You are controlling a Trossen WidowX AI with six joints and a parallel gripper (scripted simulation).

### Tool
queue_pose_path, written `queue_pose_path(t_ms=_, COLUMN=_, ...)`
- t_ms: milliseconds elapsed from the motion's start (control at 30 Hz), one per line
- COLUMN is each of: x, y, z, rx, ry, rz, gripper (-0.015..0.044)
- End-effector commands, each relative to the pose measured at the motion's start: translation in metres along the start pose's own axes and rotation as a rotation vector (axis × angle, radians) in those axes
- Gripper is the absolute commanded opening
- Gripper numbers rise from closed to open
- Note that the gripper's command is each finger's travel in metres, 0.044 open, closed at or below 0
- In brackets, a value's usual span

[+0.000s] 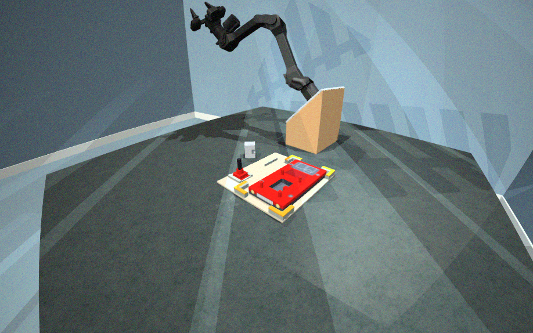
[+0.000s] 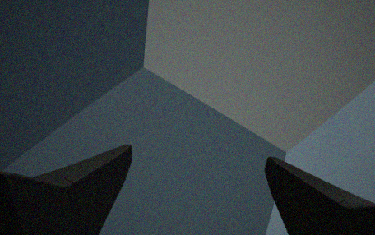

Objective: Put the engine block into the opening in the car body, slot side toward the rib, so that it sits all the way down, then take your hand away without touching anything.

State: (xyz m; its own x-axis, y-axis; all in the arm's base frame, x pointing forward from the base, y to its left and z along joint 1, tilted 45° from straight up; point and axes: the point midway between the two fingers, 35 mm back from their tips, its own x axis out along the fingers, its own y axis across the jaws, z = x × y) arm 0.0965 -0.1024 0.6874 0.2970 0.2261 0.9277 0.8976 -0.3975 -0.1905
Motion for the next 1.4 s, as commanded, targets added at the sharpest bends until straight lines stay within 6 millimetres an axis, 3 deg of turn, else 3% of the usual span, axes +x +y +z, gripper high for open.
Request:
queue_pose_path(t_ms=0, x=0.000, y=0.000, z=0.000, rx=0.000, ry=0.000, rz=0.000, gripper=0.0426)
queue_pose_path(t_ms=100, x=-0.002, y=0.008, z=-0.007, rx=0.032, ry=0.037, rz=0.010, gripper=0.0440)
queue_pose_path(t_ms=267, x=-0.011, y=0.038, z=-0.029, rx=0.138, ry=0.160, rz=0.051, gripper=0.0440)
queue_pose_path(t_ms=700, x=-0.051, y=0.134, z=-0.063, rx=0.389, ry=0.472, rz=0.212, gripper=0.0440)
queue_pose_path(t_ms=1033, x=-0.099, y=0.216, z=-0.059, rx=0.566, ry=0.693, rz=0.388, gripper=0.0440)
queue_pose_path(t_ms=1367, x=-0.155, y=0.288, z=-0.033, rx=0.656, ry=0.895, rz=0.608, gripper=0.0440)
